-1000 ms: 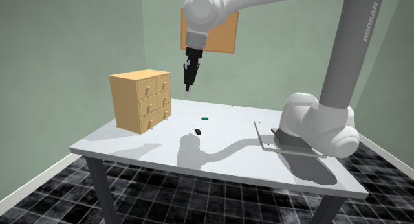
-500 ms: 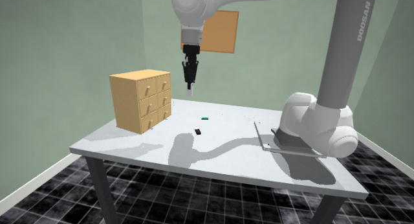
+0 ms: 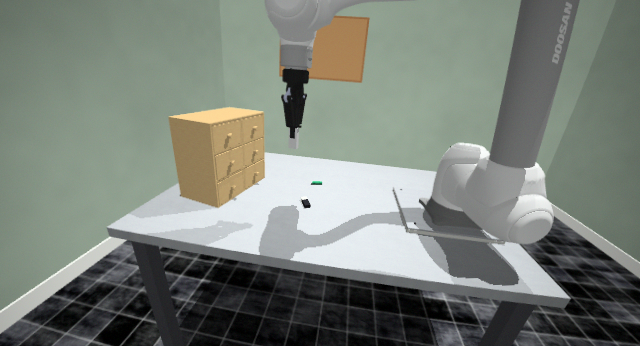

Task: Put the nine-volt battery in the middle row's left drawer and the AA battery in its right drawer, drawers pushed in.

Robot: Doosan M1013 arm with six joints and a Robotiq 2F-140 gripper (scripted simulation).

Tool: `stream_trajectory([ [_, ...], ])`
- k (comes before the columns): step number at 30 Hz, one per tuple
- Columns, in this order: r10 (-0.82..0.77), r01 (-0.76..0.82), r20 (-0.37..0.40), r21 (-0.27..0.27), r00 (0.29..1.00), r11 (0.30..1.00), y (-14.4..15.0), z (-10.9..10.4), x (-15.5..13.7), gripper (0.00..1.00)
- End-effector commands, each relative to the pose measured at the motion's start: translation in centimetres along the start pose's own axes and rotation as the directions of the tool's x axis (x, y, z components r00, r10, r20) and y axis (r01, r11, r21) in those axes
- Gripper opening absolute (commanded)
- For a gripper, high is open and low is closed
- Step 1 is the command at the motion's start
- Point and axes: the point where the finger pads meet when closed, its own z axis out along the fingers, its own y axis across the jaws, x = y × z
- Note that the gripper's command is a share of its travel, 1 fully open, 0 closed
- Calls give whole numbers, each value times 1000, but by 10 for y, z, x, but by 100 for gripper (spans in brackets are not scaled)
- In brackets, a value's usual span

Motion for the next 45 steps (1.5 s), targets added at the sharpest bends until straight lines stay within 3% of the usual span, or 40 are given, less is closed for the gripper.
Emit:
stream_trajectory([
  [1, 0, 0, 0, 0, 1000, 1000, 2, 0, 0, 0],
  [2, 0, 0, 0, 0, 1000, 1000, 12, 0, 3, 0],
  [4, 0, 0, 0, 0, 1000, 1000, 60, 1, 11, 0],
  [6, 0, 0, 0, 0, 1000, 1000, 60, 1, 11, 0],
  [7, 0, 0, 0, 0, 1000, 1000, 91, 1, 14, 0],
  [8, 0, 0, 0, 0, 1000, 1000, 91, 1, 14, 0],
  [9, 0, 0, 0, 0, 1000, 1000, 119, 2, 15, 0],
  [10, 0, 0, 0, 0, 1000, 1000, 119, 2, 15, 0],
  [12, 0, 0, 0, 0, 1000, 1000, 149, 2, 15, 0],
  [29, 0, 0, -31, 0, 1000, 1000, 151, 5, 17, 0],
  [40, 0, 0, -122, 0, 993, 1000, 151, 12, 25, 0],
  [45, 0, 0, -202, 0, 979, 1000, 151, 19, 32, 0],
])
